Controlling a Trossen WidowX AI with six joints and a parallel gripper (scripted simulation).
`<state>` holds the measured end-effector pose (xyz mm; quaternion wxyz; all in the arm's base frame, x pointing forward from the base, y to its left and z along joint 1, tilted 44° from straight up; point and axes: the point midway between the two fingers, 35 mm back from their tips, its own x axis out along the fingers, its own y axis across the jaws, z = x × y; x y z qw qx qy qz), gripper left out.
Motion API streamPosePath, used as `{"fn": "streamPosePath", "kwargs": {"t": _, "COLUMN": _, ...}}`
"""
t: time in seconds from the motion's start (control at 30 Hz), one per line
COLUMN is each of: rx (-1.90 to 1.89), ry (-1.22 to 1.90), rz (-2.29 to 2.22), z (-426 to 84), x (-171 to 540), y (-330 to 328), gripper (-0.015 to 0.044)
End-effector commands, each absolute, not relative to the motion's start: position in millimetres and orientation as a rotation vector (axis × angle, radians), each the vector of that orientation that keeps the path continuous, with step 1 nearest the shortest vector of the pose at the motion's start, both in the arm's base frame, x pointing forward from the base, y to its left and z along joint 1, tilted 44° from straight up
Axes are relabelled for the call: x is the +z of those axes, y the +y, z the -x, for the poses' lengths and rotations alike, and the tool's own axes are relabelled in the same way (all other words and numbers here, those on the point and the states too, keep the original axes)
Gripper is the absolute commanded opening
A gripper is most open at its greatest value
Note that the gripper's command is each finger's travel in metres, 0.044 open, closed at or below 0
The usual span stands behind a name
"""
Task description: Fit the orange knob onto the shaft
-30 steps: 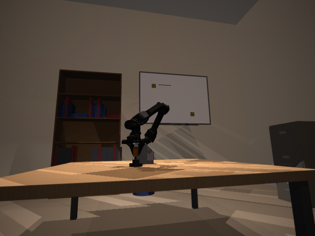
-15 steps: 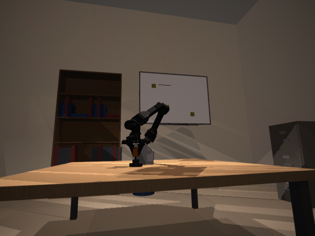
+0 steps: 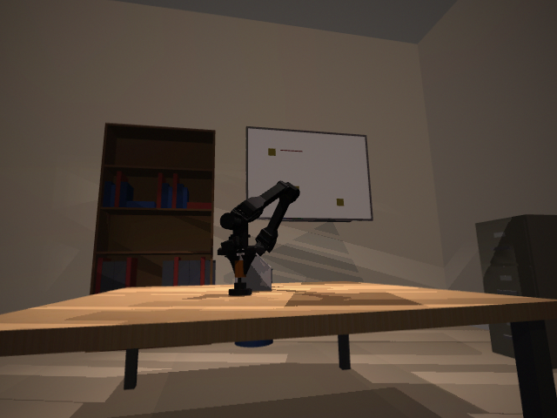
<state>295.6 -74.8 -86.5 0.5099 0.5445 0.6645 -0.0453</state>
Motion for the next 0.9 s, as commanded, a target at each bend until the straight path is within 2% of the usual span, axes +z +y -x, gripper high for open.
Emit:
{"fn": "streamPosePath", "kwargs": {"t": 0.0, "rx": -0.138, "ry": 1.604, "rz": -1.334, "z": -294.0, "x": -87.2, "y": -73.5, "gripper": 0.0}}
{"fn": "streamPosePath", "kwargs": {"t": 0.87, "rx": -0.185, "ry": 1.611, "rz": -1.378, "z": -298.9, "x": -85.5, "y": -78.0, "gripper": 0.0}}
